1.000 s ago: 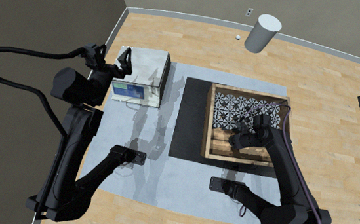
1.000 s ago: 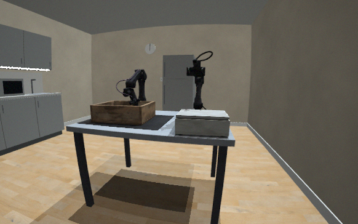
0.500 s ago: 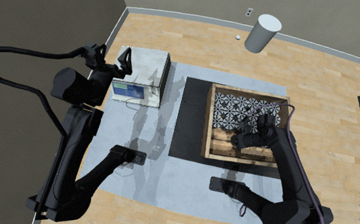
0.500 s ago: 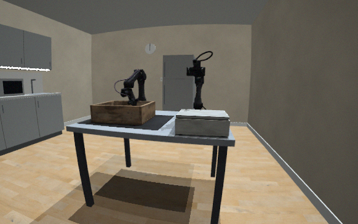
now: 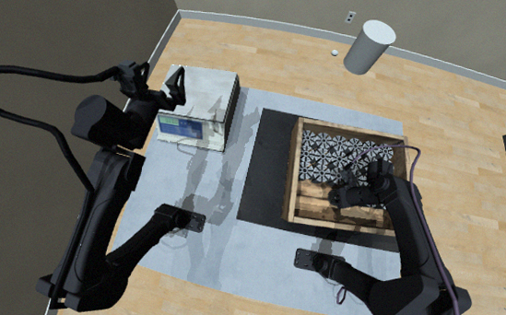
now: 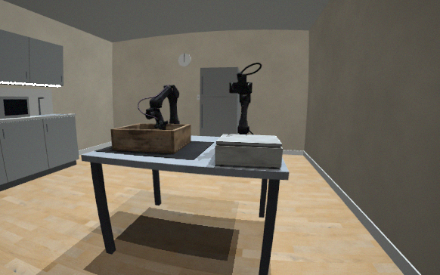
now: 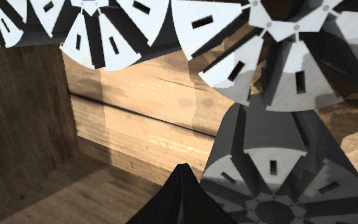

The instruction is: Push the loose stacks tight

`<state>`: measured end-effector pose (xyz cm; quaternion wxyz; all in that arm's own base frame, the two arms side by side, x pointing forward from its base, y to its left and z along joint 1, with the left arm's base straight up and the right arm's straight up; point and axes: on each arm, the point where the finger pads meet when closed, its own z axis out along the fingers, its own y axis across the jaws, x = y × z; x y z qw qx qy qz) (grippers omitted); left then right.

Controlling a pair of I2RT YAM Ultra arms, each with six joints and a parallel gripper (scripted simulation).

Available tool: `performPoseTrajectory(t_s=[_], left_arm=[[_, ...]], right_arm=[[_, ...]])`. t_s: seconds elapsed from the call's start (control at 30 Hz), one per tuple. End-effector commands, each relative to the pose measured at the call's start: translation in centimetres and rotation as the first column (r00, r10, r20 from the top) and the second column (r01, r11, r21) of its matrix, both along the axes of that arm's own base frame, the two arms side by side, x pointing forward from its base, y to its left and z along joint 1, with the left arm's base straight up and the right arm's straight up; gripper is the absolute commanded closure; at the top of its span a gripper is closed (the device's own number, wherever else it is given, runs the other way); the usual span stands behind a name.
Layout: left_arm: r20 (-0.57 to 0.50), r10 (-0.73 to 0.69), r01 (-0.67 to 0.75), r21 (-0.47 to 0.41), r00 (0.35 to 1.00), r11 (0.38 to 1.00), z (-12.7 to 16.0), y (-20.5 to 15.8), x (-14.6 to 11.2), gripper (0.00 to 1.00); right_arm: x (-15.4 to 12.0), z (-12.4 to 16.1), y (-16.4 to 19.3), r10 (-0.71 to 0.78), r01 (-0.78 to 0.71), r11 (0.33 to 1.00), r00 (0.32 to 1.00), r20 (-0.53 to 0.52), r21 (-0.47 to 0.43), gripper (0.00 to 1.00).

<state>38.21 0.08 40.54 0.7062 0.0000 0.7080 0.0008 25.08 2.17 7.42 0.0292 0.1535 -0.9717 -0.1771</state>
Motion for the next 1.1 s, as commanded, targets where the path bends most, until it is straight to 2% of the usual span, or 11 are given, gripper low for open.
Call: performPoseTrajectory(t_s=[0.0,1.07], left_arm=[[0.076,-0.004,0.004,0.003,0.997,1.000,3.3,0.0,-1.5,0.00],[0.076,-0.004,0.004,0.003,0.997,1.000,3.3,0.0,-1.5,0.00]], right_arm=[[1.3,0.4,-1.5,0.010,-0.008,0.999,0.999,0.041,-0.038,0.99],[2.2,0.3,-4.4,0.010,-0.008,0.999,0.999,0.044,-0.047,0.99]])
